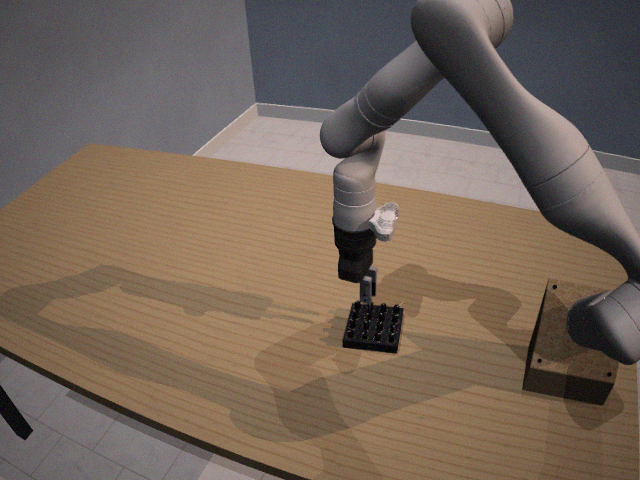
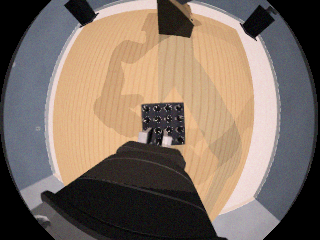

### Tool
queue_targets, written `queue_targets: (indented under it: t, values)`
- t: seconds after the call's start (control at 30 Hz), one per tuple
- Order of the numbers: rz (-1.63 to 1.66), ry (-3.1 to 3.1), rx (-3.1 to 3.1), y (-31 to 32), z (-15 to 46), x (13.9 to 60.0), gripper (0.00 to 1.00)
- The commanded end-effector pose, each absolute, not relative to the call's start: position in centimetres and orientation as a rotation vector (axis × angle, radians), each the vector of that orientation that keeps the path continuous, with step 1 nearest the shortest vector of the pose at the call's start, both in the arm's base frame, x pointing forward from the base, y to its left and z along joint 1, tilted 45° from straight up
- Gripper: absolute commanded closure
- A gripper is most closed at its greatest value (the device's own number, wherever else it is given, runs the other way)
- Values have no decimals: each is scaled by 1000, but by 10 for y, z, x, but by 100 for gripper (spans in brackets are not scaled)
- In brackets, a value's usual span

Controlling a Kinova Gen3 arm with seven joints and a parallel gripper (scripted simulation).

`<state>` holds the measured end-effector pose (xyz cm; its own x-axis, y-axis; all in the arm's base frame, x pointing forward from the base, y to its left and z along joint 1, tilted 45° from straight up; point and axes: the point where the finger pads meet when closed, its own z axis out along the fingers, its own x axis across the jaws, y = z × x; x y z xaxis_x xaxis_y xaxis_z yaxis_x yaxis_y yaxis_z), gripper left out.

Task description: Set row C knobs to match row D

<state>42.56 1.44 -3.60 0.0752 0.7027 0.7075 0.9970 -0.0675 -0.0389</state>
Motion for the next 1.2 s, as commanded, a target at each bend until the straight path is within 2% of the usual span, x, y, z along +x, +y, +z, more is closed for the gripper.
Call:
queue_targets:
  t: [0.0, 1.17]
  values:
    - [-719, -1680, -1825, 17, -38, 425, 54]
    - [-719, -1680, -1825, 38, -59, 426, 54]
